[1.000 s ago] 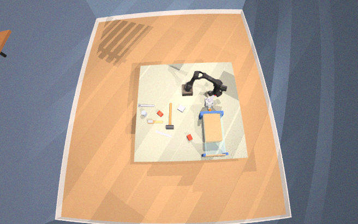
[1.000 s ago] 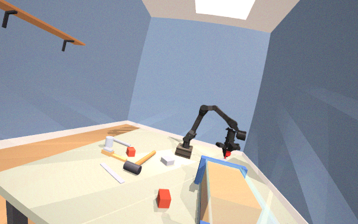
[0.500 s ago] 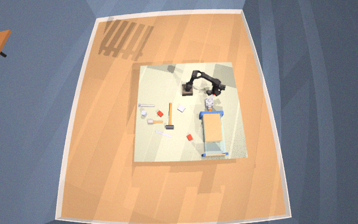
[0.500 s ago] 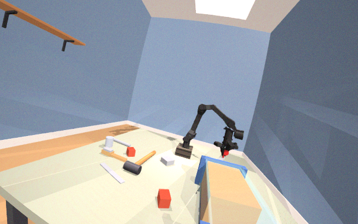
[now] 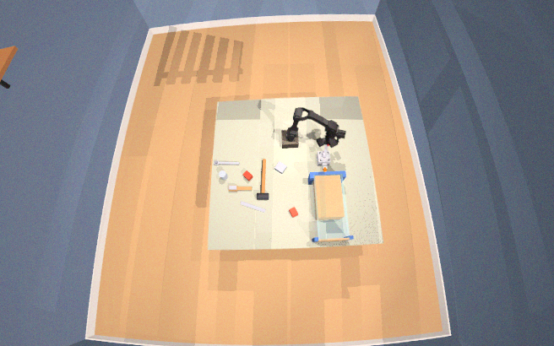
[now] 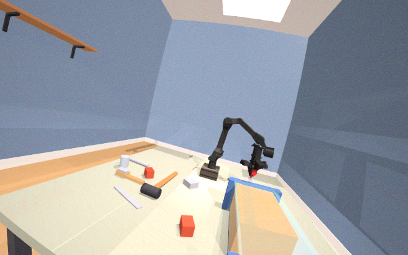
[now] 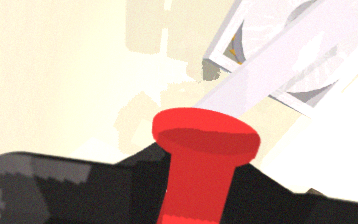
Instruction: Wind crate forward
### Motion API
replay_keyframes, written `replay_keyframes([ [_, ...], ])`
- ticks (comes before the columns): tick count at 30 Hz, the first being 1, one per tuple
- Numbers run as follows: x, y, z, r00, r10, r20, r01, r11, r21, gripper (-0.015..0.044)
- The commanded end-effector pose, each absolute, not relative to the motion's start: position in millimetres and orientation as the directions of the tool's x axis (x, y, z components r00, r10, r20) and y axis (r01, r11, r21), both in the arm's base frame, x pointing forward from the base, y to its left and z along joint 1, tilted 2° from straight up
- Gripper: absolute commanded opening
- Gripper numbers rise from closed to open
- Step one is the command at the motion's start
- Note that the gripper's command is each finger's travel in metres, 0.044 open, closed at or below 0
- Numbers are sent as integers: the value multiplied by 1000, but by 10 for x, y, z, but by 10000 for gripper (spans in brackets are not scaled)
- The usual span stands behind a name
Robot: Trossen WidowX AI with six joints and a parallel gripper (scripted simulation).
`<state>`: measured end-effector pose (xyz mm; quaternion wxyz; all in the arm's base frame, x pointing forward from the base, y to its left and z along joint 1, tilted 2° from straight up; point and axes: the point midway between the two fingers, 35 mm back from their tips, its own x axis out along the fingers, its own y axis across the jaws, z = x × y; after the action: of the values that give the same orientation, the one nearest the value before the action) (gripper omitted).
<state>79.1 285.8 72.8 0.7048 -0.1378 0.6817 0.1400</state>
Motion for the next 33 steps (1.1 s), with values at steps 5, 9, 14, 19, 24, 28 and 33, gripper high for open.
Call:
replay_keyframes([
  [5,746,2683,721,20,-14,-1000,-382,924,-21,0],
  [9,742,2631,721,20,-14,-1000,-382,924,-21,0],
  [14,742,2561,722,20,-15,-1000,-382,924,-22,0],
  [19,746,2498,722,20,-15,-1000,-382,924,-22,0],
  [24,756,2429,723,20,-16,-1000,-382,924,-22,0],
  [28,766,2377,724,21,-16,-1000,-382,924,-23,0],
  [33,770,2431,728,18,8,-1000,-385,923,1,26],
])
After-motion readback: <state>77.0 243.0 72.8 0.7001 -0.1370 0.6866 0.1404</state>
